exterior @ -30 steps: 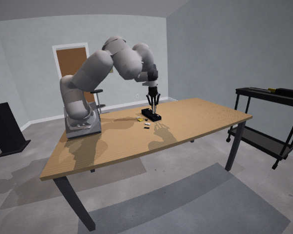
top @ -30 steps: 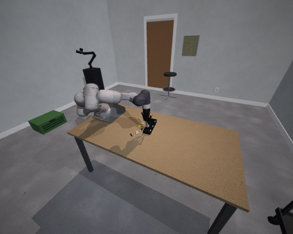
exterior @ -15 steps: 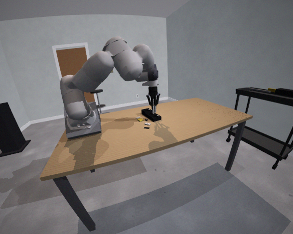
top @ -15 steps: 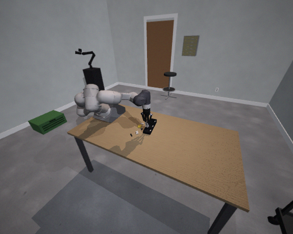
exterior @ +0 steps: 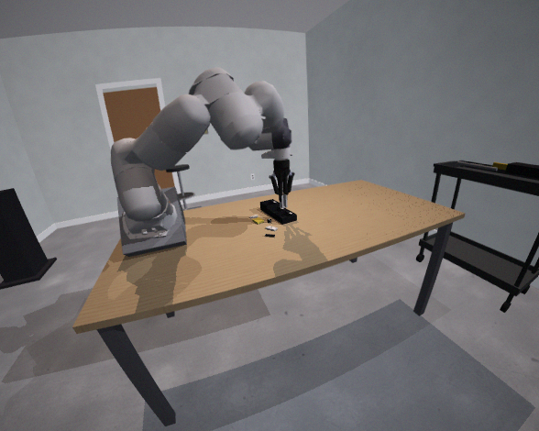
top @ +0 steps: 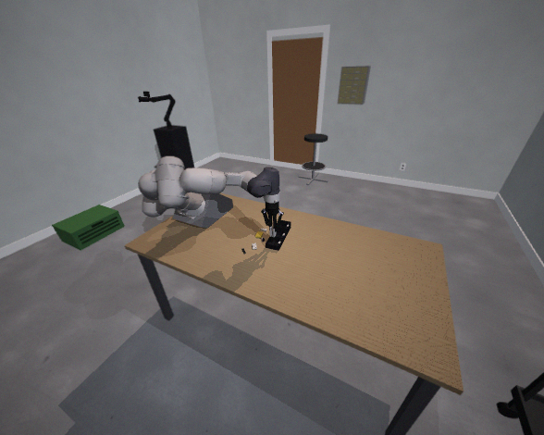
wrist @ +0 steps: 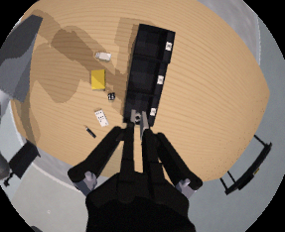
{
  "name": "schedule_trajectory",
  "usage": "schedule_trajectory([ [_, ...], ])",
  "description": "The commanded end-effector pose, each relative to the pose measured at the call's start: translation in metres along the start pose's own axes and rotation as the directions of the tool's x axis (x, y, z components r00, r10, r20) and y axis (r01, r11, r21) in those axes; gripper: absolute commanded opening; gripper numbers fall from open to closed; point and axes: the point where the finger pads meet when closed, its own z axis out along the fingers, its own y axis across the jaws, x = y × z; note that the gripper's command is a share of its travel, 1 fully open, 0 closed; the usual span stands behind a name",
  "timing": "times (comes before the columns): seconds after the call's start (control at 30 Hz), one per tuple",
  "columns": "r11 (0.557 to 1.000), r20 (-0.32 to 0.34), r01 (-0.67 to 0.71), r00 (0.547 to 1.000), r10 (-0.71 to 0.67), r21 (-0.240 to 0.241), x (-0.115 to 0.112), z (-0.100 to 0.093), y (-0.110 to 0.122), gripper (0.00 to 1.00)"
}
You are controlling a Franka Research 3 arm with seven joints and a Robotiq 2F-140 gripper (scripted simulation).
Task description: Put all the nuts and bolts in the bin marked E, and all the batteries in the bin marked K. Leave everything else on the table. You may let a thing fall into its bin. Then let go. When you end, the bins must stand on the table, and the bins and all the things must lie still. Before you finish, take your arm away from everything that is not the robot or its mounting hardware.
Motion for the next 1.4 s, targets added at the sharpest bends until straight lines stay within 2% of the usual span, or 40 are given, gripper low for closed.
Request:
schedule_trajectory([
  [0.0, 1.000, 0.002, 0.019, 1.000, -0.019, 0.001, 0.000, 0.001, 0.000, 0.07],
  [0.4, 1.000, 0.002, 0.019, 1.000, -0.019, 0.001, 0.000, 0.015, 0.000, 0.07],
  [0.9, 1.000, 0.002, 0.019, 1.000, -0.019, 0.001, 0.000, 0.045, 0.000, 0.07],
  [1.1, 1.000, 0.002, 0.019, 1.000, -0.019, 0.001, 0.000, 0.052, 0.000, 0.07],
  [1.37, 1.000, 0.002, 0.019, 1.000, -0.019, 0.001, 0.001, 0.052, 0.002, 0.07],
])
